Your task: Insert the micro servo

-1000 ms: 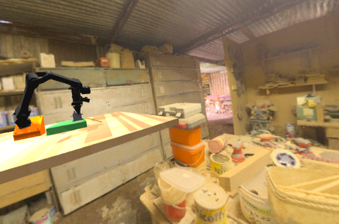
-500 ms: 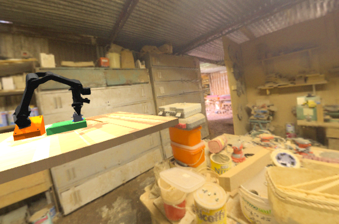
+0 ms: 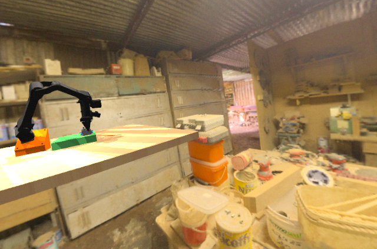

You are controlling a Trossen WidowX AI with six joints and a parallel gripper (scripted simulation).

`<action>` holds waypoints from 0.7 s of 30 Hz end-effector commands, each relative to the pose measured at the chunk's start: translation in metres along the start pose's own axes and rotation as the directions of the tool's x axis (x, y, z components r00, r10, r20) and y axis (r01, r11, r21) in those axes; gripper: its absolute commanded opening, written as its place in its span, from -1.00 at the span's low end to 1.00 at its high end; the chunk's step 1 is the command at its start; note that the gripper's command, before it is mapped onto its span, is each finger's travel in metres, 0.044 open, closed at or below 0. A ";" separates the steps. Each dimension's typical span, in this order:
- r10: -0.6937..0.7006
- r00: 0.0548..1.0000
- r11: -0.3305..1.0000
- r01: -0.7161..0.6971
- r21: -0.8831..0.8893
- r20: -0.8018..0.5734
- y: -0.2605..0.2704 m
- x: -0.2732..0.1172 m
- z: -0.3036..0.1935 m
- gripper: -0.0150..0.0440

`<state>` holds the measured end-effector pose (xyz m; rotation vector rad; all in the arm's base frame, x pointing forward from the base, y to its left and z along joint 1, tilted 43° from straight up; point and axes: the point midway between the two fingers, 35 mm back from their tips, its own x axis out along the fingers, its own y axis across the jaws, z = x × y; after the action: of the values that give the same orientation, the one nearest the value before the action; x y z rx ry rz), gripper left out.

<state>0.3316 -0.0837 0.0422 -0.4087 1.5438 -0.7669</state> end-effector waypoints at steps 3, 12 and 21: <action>-0.004 1.000 1.000 0.005 -0.006 0.006 0.001 0.005 0.001 -0.49; -0.005 1.000 1.000 0.005 -0.006 0.006 0.001 0.017 0.001 -0.49; -0.005 1.000 1.000 0.005 -0.006 0.006 0.000 0.022 -0.001 -0.14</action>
<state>0.3281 -0.0982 0.0257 -0.4143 1.5438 -0.7654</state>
